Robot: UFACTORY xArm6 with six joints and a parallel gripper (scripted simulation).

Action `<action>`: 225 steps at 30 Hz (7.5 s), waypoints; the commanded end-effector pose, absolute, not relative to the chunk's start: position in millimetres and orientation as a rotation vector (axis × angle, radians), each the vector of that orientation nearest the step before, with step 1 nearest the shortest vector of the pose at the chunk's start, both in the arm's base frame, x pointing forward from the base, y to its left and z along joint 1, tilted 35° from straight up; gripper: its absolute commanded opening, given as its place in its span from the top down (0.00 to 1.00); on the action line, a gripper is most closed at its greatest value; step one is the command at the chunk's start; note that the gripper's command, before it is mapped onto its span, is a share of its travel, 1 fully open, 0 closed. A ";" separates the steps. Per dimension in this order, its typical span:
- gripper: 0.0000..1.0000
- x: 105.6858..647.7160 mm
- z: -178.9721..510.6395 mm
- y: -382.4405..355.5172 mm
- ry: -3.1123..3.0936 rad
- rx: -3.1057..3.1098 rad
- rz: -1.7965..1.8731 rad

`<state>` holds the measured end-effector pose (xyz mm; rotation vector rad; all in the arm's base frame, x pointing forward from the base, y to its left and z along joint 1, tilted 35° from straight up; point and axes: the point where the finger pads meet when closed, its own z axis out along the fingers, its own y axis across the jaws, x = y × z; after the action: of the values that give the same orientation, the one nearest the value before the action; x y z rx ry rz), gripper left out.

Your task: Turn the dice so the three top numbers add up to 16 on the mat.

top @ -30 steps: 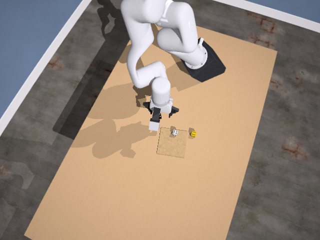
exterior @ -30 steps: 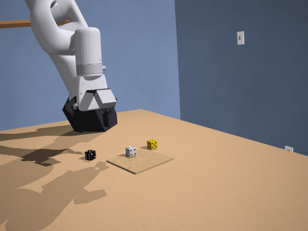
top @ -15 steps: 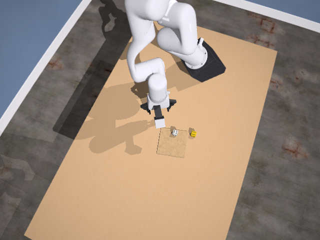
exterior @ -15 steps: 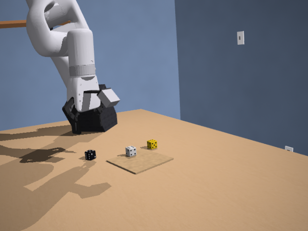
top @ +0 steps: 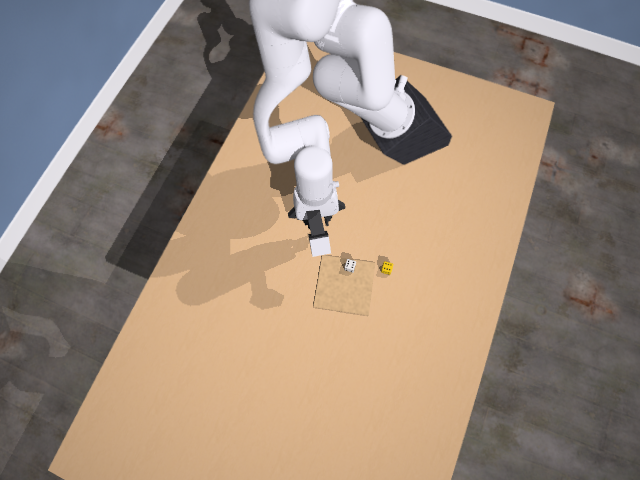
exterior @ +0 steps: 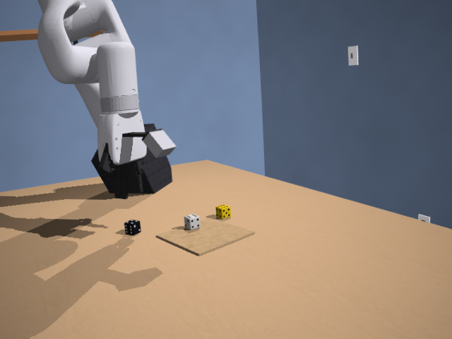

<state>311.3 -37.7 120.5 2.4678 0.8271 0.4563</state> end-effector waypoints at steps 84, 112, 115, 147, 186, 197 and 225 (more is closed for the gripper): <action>0.58 334.4 80.5 -55.7 0.827 2.467 0.459; 0.58 334.5 80.3 -55.8 0.827 2.467 0.459; 0.58 334.5 80.3 -55.8 0.827 2.467 0.459; 0.58 335.2 80.6 -55.7 0.827 2.467 0.459; 0.58 337.6 76.2 -57.6 0.827 2.467 0.459; 0.58 344.5 63.8 -62.8 0.827 2.467 0.459; 0.58 348.4 56.7 -65.8 0.827 2.467 0.459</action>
<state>348.0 -65.9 56.2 2.4676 0.8266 0.4571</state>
